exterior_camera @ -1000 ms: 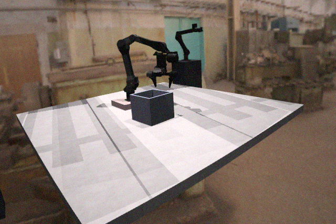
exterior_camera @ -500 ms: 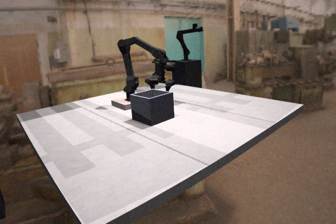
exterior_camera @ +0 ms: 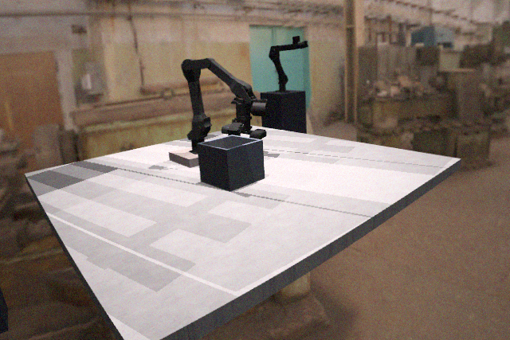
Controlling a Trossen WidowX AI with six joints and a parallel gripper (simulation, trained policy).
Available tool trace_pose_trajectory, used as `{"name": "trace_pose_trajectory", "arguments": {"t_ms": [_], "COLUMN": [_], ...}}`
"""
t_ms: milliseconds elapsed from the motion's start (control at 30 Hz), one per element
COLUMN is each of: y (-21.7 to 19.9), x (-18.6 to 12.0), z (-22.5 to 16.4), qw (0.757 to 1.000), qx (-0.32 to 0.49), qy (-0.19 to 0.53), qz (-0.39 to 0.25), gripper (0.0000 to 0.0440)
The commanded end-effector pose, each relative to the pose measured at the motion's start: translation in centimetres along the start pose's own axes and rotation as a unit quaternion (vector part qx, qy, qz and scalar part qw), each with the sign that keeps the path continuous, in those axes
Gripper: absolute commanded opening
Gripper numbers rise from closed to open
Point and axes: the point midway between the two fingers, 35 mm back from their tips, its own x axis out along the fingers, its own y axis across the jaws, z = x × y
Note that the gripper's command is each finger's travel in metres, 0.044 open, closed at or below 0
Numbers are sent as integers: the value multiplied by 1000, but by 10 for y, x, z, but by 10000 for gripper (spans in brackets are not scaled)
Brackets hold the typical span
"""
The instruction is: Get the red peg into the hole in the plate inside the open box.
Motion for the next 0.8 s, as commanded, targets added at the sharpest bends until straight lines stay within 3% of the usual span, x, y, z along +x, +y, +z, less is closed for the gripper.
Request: {"name": "trace_pose_trajectory", "arguments": {"t_ms": [0,233,767], "y": [4,12,36], "x": [3,2,-59], "z": [1,-2,-11], "qw": [1000,1000,992], "qx": [2,-10,-13], "qy": [1,9,56], "qz": [2,12,110], "gripper": [179,8,0]}}
